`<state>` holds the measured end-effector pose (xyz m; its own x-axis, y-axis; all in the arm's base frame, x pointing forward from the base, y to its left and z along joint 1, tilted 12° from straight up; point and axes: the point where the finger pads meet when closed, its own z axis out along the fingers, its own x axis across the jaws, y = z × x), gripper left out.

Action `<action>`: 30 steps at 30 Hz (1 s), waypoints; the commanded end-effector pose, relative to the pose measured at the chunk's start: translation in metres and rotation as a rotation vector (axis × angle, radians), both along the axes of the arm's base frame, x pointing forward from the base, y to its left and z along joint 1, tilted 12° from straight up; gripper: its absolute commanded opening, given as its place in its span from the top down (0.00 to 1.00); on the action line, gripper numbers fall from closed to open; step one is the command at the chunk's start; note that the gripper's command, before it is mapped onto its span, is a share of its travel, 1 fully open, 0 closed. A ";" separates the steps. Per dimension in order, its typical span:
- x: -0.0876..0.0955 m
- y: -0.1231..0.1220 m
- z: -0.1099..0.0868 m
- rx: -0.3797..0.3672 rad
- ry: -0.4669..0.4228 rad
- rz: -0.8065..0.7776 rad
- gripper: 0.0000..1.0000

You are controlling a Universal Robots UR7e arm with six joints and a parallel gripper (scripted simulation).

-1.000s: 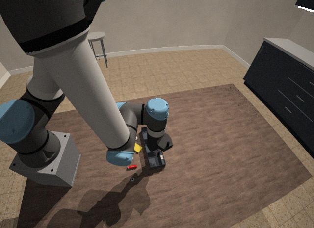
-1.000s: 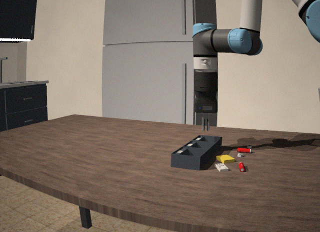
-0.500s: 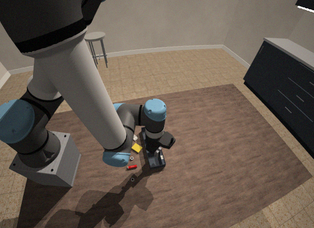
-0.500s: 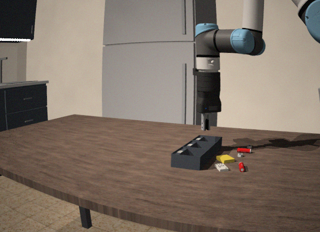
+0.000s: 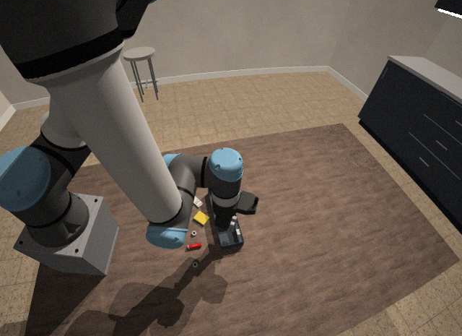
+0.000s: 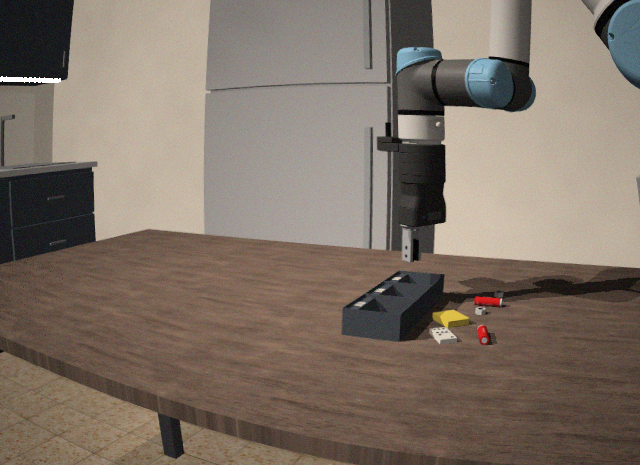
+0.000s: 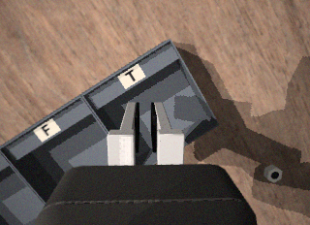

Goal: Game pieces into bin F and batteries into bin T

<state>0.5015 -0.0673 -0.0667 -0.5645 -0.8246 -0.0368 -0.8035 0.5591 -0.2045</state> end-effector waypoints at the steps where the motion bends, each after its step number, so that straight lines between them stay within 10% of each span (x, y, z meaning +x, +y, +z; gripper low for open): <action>1: 0.001 -0.001 0.001 -0.007 0.002 0.060 0.69; 30: 0.003 -0.001 -0.012 -0.078 0.030 0.556 0.69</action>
